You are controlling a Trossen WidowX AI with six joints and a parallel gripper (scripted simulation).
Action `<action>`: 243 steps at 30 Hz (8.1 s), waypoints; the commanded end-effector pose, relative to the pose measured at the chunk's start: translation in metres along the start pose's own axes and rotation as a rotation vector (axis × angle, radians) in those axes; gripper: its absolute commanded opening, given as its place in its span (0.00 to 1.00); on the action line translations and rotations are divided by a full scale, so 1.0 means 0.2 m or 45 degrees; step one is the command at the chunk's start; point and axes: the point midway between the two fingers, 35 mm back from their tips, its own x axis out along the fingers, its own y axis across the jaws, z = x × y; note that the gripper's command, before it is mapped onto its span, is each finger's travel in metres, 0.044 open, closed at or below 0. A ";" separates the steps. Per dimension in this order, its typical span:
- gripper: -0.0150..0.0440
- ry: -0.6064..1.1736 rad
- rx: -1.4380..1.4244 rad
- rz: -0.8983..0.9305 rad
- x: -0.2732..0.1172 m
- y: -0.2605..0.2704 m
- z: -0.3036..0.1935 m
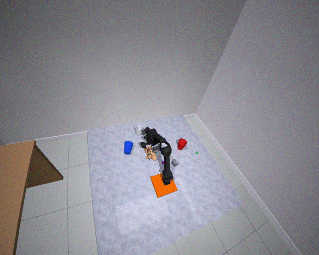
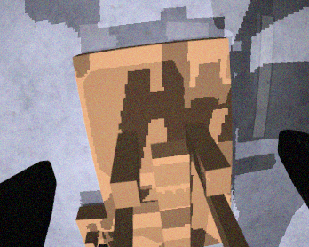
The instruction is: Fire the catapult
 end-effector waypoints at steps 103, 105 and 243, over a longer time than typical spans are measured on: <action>0.92 0.014 0.000 -0.001 0.11 0.00 0.00; 1.00 0.014 0.000 -0.001 -0.02 0.00 0.02; 0.61 0.014 -0.002 -0.003 0.15 0.00 -0.01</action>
